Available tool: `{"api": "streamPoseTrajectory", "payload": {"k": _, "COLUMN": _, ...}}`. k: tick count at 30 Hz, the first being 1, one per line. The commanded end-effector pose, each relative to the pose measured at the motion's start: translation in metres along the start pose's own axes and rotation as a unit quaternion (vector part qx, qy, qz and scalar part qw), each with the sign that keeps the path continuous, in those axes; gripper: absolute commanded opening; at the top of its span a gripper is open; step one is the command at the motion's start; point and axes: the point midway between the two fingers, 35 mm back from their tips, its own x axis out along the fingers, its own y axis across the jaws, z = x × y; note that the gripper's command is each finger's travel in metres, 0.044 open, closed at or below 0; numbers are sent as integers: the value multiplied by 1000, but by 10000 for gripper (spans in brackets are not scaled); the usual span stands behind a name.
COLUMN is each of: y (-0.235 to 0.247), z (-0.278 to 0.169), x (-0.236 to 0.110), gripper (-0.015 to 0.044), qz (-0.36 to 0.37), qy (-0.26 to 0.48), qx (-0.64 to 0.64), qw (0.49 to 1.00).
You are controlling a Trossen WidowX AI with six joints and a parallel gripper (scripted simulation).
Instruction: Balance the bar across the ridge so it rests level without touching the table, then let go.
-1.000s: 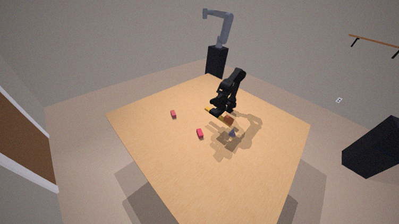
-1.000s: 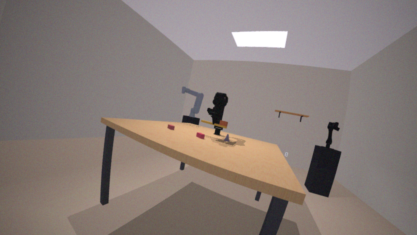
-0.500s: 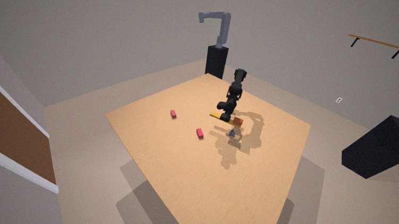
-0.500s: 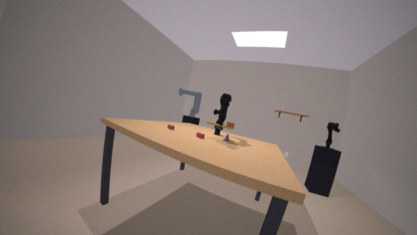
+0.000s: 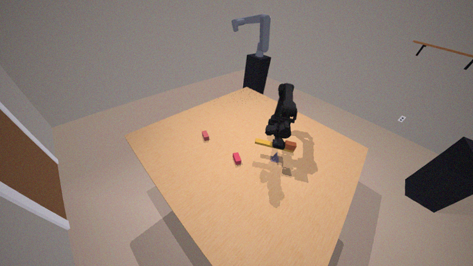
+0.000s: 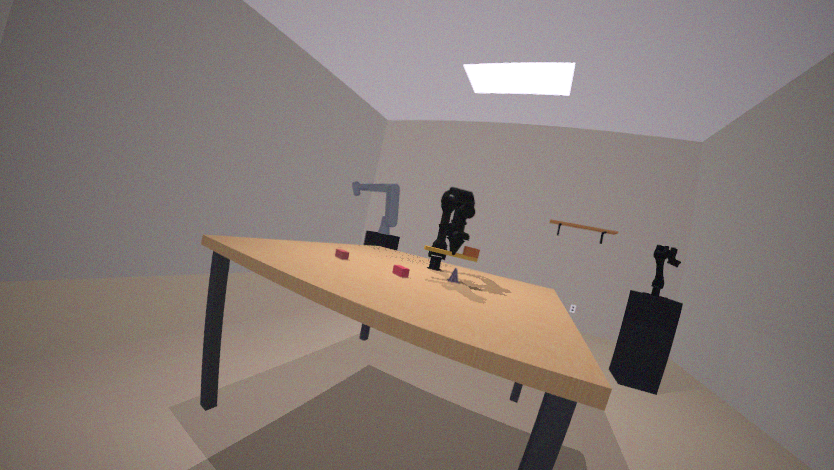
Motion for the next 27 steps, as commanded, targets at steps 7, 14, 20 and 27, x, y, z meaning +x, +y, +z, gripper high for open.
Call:
{"api": "streamPoseTrajectory", "payload": {"k": 7, "y": 5, "z": -3, "x": 8, "gripper": 0, "qz": 5, "qy": 0, "qx": -7, "qw": 1000}}
{"api": "streamPoseTrajectory", "payload": {"k": 14, "y": 6, "z": -2, "x": 20, "gripper": 0, "qz": 5, "qy": 0, "qx": -7, "qw": 1000}}
{"api": "streamPoseTrajectory", "payload": {"k": 20, "y": 7, "z": -2, "x": 30, "gripper": 0, "qz": 5, "qy": 0, "qx": -8, "qw": 1000}}
{"api": "streamPoseTrajectory", "payload": {"k": 27, "y": 7, "z": -1, "x": 40, "gripper": 0, "qz": 5, "qy": 0, "qx": -8, "qw": 1000}}
